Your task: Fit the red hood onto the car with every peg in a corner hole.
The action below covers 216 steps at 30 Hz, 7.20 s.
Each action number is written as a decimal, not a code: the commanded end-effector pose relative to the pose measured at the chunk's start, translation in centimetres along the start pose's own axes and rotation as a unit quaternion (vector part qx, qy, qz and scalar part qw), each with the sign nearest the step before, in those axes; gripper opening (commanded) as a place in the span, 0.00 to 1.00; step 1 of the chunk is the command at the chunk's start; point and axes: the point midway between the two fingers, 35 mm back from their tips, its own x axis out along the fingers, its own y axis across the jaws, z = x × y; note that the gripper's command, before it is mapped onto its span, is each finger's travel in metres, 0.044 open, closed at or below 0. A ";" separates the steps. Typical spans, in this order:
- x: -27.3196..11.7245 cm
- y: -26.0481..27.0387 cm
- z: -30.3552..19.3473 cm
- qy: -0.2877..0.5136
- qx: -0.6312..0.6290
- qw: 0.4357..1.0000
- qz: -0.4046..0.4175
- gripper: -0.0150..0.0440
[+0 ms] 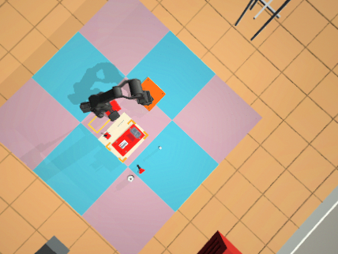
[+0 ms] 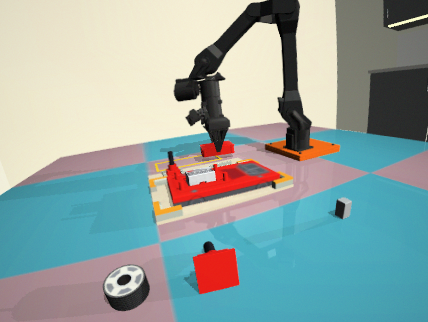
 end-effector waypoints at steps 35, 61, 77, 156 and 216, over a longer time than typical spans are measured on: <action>-8.3 3.8 2.8 -0.011 -0.018 1.000 0.002 0.25; -8.8 15.4 7.0 -0.011 -0.058 0.998 0.006 0.25; -8.9 23.8 6.8 -0.012 -0.082 0.996 0.011 0.25; -2.8 24.4 6.9 -0.011 -0.085 0.996 0.011 0.25; -2.6 24.5 6.9 -0.012 -0.085 0.996 0.008 0.25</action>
